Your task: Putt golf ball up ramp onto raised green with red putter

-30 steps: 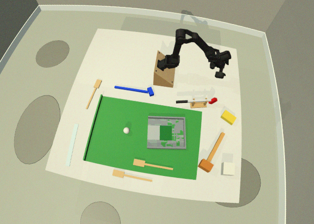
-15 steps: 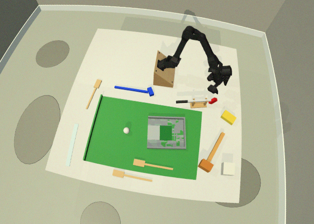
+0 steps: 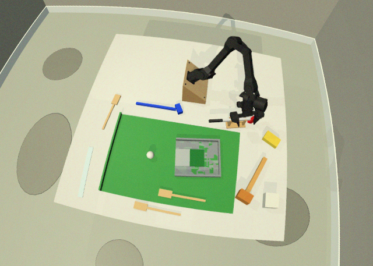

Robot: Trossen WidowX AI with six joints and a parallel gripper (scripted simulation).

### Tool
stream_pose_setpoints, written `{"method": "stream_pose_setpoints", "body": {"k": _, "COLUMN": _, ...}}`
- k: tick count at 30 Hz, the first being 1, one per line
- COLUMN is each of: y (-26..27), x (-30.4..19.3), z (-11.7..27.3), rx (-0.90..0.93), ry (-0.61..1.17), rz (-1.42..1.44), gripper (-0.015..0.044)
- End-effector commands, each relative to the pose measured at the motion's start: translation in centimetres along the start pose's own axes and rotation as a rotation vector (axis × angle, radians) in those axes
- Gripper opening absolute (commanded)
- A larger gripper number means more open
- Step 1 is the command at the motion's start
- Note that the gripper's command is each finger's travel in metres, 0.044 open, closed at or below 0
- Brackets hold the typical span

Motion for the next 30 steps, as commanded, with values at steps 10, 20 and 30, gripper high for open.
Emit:
{"method": "stream_pose_setpoints", "body": {"k": 10, "y": 13.9, "x": -1.0, "z": -0.6, "rx": 0.229, "ry": -0.363, "rz": -0.661, "gripper": 0.044}}
{"method": "stream_pose_setpoints", "body": {"k": 20, "y": 24.2, "x": 0.7, "z": 3.8, "rx": -0.003, "ry": -0.57, "rz": -1.664, "gripper": 0.044}}
{"method": "stream_pose_setpoints", "body": {"k": 30, "y": 24.3, "x": 0.7, "z": 4.0, "rx": -0.012, "ry": -0.57, "rz": -1.683, "gripper": 0.044}}
Point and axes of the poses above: the point midway between the two fingers, 35 mm back from their tips, its own z axis back along the fingers, its own y axis across the jaws, x = y × z, the point moved 9 cm from there along z, back along the fingers, and after that the axes turned 1 degree about -z, right-handed, at the moved point
